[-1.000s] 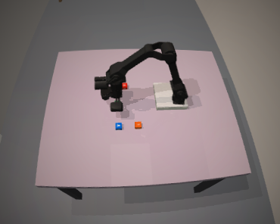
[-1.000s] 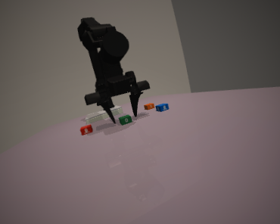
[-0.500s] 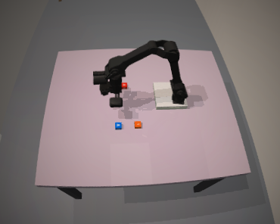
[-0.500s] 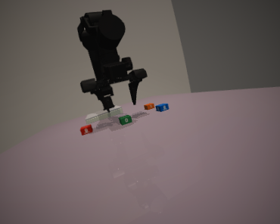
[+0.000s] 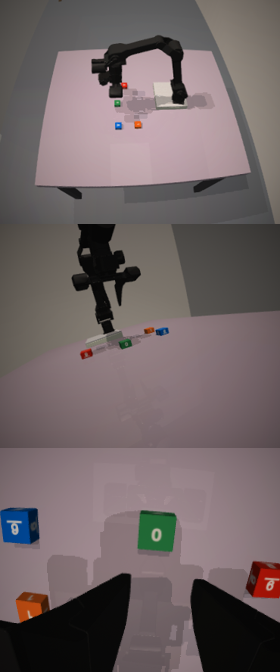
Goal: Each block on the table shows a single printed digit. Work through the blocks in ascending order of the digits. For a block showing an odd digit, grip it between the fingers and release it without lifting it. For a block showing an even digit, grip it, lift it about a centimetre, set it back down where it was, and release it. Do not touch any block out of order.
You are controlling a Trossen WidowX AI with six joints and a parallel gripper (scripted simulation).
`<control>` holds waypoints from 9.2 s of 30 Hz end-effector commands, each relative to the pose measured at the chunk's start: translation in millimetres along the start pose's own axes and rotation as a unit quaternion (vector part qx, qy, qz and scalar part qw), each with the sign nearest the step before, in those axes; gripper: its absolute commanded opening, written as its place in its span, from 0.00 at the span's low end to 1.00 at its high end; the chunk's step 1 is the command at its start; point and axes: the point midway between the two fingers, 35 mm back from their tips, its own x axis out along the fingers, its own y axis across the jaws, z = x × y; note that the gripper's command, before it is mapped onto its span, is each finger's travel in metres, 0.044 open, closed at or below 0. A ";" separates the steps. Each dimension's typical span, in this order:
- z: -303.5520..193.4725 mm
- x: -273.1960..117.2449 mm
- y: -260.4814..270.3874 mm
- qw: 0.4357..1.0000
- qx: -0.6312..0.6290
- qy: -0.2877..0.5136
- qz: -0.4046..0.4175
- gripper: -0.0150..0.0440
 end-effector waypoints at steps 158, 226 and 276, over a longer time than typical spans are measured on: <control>-15.4 78.9 140.8 1.000 0.002 0.003 0.005 0.93; -15.6 100.1 141.0 1.000 0.002 0.003 0.005 0.46; -15.4 78.9 140.8 1.000 0.002 0.003 0.005 0.93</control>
